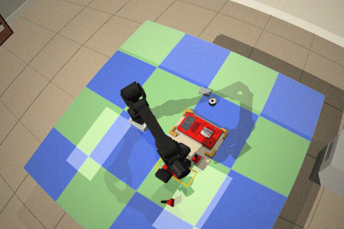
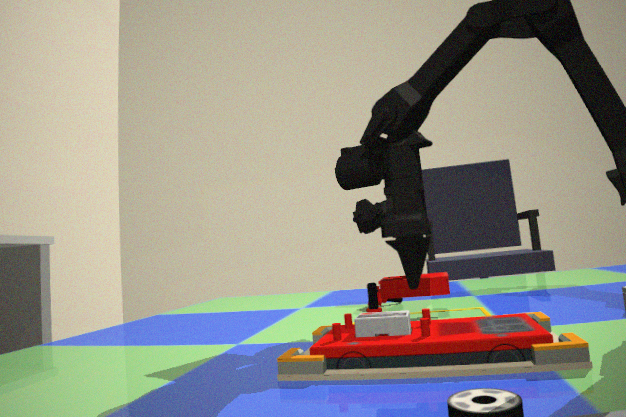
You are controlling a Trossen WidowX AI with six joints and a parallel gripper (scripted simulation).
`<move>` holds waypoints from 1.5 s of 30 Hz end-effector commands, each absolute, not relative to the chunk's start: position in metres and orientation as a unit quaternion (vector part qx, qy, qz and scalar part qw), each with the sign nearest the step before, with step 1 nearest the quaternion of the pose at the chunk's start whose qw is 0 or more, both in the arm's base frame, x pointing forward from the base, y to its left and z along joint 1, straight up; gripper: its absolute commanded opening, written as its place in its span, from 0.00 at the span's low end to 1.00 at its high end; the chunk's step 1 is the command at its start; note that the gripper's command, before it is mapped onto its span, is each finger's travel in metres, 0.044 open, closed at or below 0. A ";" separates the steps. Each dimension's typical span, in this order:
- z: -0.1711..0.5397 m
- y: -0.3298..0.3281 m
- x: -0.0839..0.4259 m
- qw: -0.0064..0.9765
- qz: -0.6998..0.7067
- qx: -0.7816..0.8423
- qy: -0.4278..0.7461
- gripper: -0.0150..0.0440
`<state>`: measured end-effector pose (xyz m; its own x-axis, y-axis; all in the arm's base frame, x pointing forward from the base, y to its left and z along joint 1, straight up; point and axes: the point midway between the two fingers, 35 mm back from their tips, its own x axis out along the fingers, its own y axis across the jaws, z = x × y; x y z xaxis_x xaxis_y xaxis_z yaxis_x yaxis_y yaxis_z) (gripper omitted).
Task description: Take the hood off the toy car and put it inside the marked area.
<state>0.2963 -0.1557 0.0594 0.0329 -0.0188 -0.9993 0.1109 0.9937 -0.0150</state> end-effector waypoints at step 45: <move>0.031 -0.155 0.295 0.717 -0.043 0.033 0.695 0.25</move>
